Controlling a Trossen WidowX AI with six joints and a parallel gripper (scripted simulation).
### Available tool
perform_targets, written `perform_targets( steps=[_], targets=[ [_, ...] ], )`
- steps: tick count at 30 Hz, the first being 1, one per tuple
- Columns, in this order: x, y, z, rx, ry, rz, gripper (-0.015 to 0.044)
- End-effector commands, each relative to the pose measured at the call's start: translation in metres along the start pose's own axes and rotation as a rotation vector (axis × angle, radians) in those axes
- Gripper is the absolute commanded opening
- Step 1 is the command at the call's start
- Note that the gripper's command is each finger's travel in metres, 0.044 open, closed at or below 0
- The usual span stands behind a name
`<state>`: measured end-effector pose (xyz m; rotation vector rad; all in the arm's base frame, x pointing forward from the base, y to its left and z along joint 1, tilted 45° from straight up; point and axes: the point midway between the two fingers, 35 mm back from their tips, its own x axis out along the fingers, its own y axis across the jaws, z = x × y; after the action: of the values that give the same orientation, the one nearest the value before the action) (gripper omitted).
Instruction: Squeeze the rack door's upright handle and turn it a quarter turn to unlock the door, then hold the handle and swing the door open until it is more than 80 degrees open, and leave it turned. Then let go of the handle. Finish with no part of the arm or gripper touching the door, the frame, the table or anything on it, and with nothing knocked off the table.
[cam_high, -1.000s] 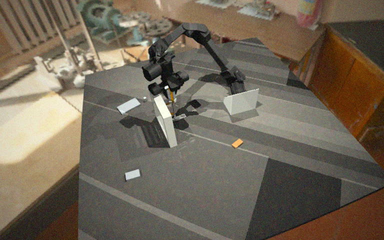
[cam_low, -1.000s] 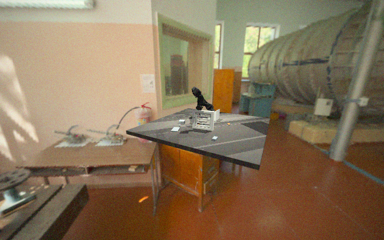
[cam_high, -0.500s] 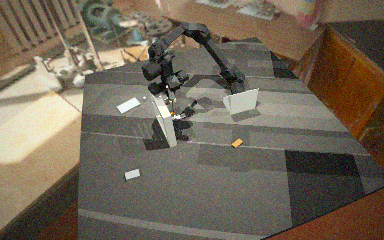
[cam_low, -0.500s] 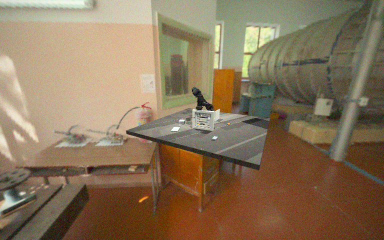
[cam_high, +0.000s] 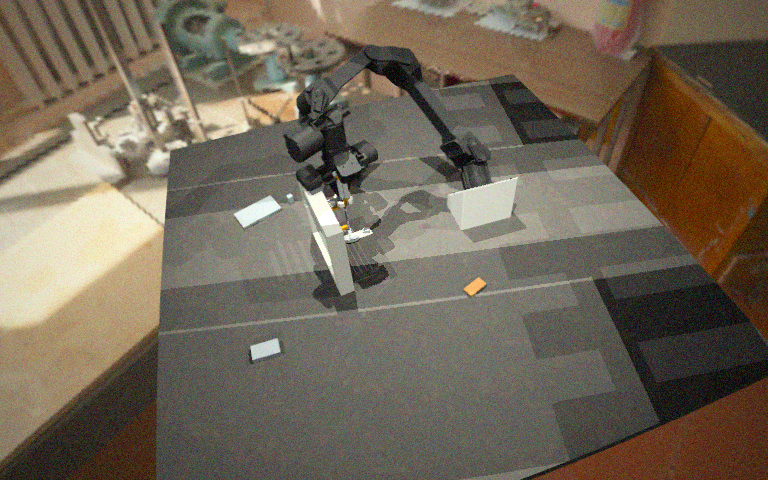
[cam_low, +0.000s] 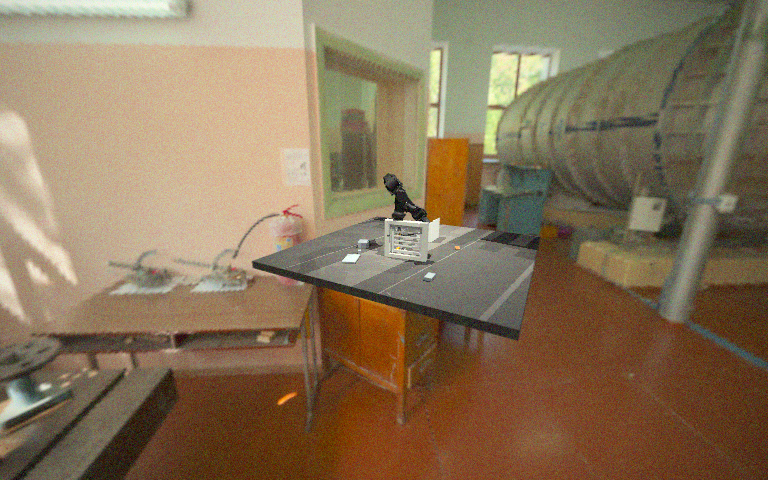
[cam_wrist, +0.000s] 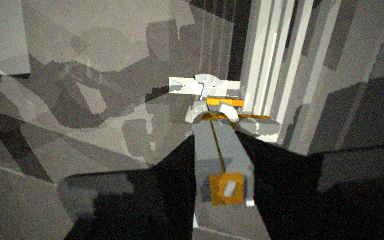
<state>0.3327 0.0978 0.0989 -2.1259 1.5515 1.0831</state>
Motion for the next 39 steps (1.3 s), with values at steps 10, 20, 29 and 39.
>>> perform_targets(
  steps=[10, 20, 29, 39],
  targets=[
    [0.000, 0.008, 0.006, 0.220, 0.000, 0.001, 0.0027],
    [0.000, 0.019, 0.014, 0.405, 0.000, 0.001, 0.0027],
    [0.000, 0.031, 0.024, 0.561, -0.001, 0.002, 0.0027],
    [0.000, 0.045, 0.039, 0.721, -0.001, 0.003, 0.0027]
  ],
)
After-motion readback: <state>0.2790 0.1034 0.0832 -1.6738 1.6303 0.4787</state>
